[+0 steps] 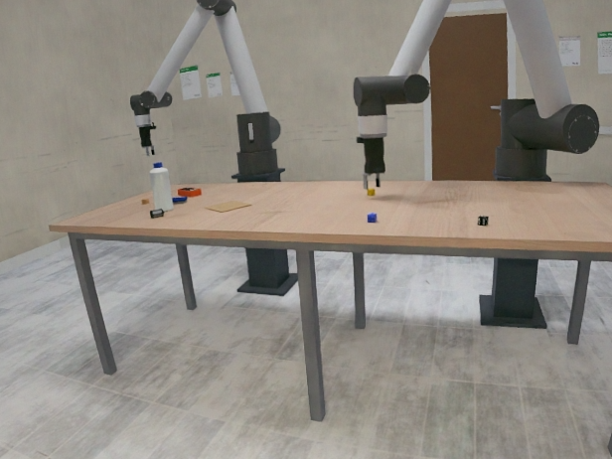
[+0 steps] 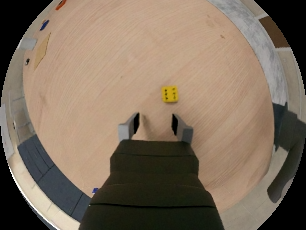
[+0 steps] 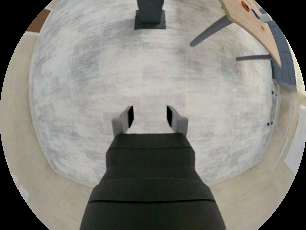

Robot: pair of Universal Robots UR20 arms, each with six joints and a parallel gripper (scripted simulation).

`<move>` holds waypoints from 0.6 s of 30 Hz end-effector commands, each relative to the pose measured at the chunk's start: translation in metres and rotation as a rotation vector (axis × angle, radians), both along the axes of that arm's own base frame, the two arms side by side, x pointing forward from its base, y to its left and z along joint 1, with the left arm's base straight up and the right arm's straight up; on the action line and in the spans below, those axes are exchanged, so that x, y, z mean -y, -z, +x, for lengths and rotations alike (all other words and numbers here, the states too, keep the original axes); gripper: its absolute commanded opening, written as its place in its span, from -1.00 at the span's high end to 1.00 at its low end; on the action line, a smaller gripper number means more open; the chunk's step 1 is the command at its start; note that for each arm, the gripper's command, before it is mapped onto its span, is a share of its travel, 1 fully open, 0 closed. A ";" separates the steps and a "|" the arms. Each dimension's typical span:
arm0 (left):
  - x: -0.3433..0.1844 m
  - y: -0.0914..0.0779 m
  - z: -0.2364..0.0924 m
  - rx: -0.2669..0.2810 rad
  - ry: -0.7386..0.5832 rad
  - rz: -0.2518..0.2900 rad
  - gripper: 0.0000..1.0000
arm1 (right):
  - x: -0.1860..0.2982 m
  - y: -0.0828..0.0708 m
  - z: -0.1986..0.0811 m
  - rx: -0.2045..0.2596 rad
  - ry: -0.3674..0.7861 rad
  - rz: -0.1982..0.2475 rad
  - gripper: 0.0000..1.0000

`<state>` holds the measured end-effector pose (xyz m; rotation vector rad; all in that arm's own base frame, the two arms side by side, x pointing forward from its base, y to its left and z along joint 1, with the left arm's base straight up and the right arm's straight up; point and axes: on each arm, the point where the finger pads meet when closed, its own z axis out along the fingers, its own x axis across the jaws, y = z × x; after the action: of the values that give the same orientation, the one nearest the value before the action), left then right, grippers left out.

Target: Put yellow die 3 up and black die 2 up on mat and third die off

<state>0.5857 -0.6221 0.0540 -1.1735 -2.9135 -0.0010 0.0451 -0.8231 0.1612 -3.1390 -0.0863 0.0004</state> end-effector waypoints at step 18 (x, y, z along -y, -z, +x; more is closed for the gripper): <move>-0.035 -0.001 0.158 0.000 0.000 -0.001 -1.00 | 0.001 -0.001 0.000 0.000 0.000 -0.001 -1.00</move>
<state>0.6994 -0.5956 0.0542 -1.1728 -2.9145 -0.0013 0.0451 -0.8231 0.1612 -3.1390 -0.0863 0.0004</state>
